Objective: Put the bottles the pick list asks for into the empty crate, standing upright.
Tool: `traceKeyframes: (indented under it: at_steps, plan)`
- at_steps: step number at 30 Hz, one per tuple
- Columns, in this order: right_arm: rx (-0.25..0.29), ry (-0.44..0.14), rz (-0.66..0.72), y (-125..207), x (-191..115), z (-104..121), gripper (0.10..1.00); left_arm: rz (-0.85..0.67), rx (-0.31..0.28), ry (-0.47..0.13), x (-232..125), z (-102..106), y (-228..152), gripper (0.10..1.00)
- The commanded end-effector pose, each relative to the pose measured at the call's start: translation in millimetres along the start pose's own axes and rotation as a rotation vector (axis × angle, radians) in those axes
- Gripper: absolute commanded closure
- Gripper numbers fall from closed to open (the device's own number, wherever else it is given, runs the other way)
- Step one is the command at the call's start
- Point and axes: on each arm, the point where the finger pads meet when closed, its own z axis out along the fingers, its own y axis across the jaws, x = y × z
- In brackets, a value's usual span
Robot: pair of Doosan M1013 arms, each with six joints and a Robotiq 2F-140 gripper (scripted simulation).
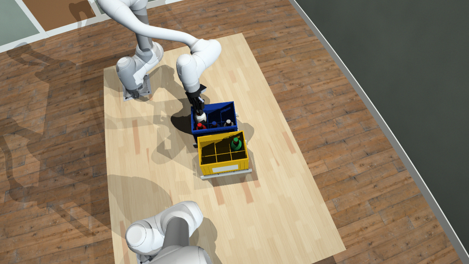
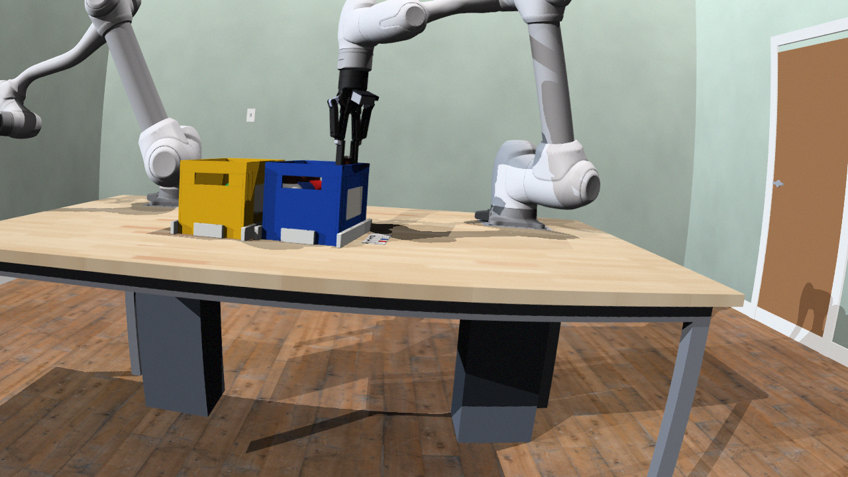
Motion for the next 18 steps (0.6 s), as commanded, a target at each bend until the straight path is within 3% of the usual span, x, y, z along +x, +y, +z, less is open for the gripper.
traceKeyframes:
  at_steps: [1,18]
  plan:
    - [0.0,0.001,-0.002,0.4,1.4,0.1,0.098,0.0,-0.001,0.0,0.1,0.6,0.3,0.999]
    - [0.0,0.001,-0.002,0.4,1.4,0.1,0.098,0.0,-0.001,0.0,0.1,8.1,0.3,0.999]
